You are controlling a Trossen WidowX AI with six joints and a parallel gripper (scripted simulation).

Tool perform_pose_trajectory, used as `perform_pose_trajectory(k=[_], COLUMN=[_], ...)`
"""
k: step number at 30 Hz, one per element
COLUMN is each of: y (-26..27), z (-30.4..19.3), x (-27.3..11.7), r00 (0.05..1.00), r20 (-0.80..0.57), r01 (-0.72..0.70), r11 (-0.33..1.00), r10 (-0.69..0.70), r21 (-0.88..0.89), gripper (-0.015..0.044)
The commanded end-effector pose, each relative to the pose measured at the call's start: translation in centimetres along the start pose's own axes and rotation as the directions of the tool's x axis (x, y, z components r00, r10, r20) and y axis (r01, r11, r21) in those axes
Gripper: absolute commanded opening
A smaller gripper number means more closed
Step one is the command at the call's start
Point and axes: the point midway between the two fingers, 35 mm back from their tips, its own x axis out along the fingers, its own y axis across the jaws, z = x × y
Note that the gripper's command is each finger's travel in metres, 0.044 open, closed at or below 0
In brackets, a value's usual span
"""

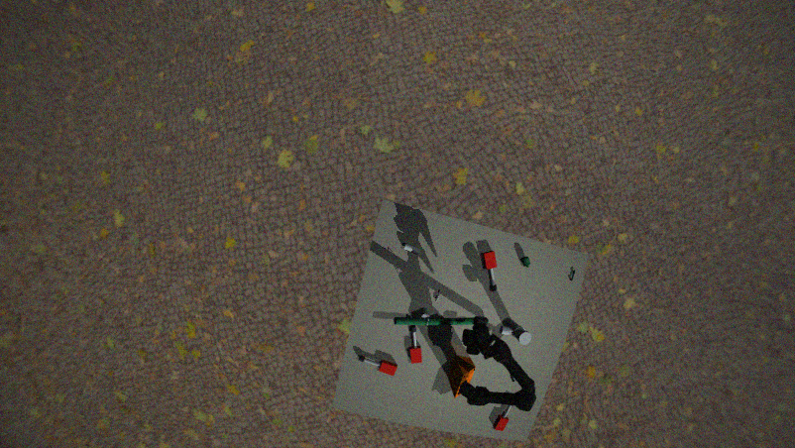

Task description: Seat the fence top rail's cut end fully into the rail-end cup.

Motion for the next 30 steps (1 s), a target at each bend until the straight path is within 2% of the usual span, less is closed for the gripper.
perform_pose_trajectory(k=[1,3,30], y=[0.1,0.2,0.1], z=[0.1,0.1,0.1], x=[2.2,3.4,7.0], r00=[1.0,1.0,1.0], r20=[-0.001,-0.002,-0.002], r01=[-0.012,-0.012,-0.012], r11=[1.0,1.0,1.0], r10=[0.012,0.012,0.012], r21=[-0.012,-0.012,-0.012], gripper=[0.044,0.044,0.044])
